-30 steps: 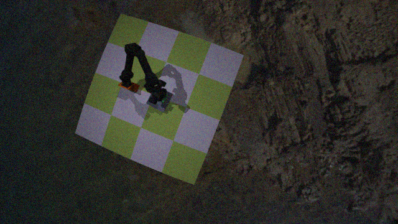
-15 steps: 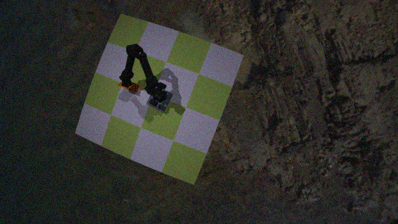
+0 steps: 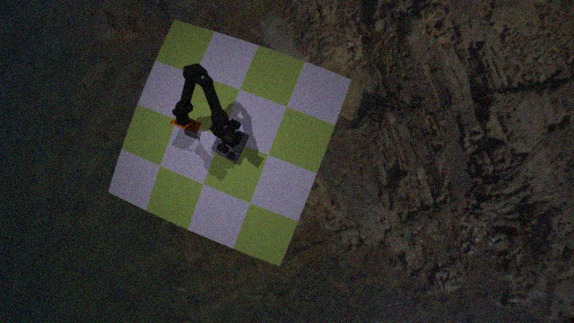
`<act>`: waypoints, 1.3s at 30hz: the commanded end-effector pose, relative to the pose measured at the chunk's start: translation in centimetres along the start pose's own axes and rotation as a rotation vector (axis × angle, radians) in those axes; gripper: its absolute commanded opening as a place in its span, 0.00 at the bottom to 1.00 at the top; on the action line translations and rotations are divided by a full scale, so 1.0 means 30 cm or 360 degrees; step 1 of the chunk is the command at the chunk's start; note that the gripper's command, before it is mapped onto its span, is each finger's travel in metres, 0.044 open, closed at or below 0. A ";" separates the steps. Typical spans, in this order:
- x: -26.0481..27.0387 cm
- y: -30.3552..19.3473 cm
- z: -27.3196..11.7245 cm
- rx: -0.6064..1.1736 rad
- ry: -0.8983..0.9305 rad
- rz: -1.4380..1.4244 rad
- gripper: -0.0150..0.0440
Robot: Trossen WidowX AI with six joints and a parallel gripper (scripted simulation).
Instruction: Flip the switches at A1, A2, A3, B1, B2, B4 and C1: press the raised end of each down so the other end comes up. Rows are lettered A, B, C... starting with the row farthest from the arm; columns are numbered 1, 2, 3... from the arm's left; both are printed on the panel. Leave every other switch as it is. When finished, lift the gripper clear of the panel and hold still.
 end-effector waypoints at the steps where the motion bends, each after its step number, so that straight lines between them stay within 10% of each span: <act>1: -0.001 -0.008 0.028 0.0017 0.0016 0.0014 0.25; 39: 0.000 -0.009 0.054 0.0017 0.0017 0.0014 0.25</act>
Point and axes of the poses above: the point midway between the two fingers, 35 mm back from their tips, its own z axis out along the fingers, its own x axis across the jaws, y = z × x, the point moved 6 cm from there along -z, back along the fingers, and after that the axes turned 10 degrees about -z, right-handed, at the moved point
